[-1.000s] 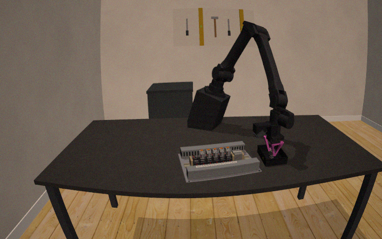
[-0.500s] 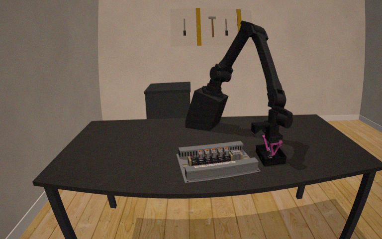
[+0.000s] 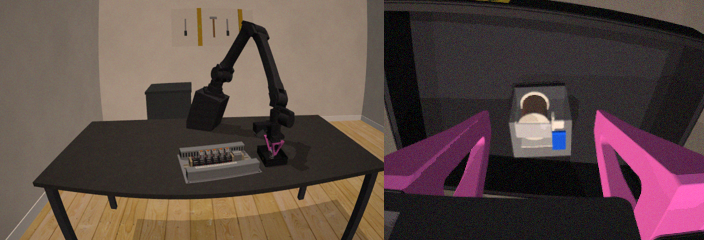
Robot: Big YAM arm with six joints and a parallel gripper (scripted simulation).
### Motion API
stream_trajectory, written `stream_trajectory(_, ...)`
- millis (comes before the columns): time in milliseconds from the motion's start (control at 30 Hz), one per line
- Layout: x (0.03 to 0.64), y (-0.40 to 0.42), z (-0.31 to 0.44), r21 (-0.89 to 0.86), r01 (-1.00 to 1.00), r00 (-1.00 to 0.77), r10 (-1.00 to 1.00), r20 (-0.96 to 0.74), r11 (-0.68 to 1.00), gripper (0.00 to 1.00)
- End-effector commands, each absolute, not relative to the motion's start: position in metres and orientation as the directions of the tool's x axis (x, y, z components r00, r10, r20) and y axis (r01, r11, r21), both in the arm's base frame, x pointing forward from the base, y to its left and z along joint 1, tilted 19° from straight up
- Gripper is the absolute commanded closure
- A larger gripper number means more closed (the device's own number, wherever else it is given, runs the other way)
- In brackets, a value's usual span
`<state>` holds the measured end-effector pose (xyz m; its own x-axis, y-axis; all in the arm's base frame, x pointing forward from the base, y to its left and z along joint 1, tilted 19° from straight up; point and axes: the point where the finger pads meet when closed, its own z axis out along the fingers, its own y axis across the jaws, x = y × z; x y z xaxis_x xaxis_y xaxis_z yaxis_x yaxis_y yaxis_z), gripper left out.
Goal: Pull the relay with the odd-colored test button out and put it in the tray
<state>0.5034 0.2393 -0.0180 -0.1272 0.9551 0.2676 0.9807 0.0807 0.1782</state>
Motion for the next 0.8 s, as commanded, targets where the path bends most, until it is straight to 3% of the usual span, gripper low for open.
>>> stream_trajectory(0,0.518,0.248,0.010,0.227,0.970,-0.149,0.950,0.275,0.087,0.41)
stream_trajectory(767,0.516,0.236,0.018,0.224,0.972,-0.138,0.952,0.274,0.076,0.41)
